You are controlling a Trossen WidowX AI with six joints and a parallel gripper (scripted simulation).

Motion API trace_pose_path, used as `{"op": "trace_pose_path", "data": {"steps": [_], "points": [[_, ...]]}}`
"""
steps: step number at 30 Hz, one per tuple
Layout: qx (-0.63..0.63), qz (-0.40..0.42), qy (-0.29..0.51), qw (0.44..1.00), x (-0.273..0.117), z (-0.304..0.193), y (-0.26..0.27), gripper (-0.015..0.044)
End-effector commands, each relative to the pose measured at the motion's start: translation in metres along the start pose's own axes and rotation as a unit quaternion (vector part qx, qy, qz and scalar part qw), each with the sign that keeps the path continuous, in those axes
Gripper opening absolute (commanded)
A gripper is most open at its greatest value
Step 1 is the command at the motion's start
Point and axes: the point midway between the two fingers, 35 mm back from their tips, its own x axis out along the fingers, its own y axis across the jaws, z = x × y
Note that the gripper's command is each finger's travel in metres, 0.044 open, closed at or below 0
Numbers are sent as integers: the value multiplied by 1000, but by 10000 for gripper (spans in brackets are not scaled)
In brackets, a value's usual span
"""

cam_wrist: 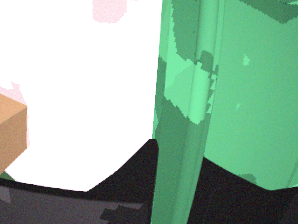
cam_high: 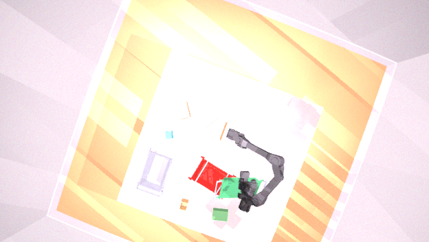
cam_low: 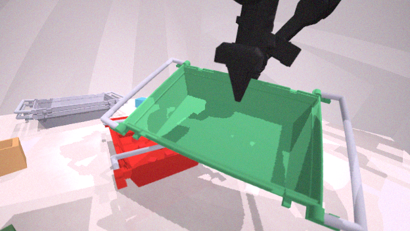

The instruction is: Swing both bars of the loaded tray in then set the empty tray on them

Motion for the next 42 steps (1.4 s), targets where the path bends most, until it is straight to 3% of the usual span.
{"op": "trace_pose_path", "data": {"steps": [1, 35, 42], "points": [[24, -16, -1, 1000, -9, -19, -8, 0], [232, -31, -62, 970, -7, -176, 6, 0], [241, -32, -66, 968, -7, -183, 8, 0]]}}
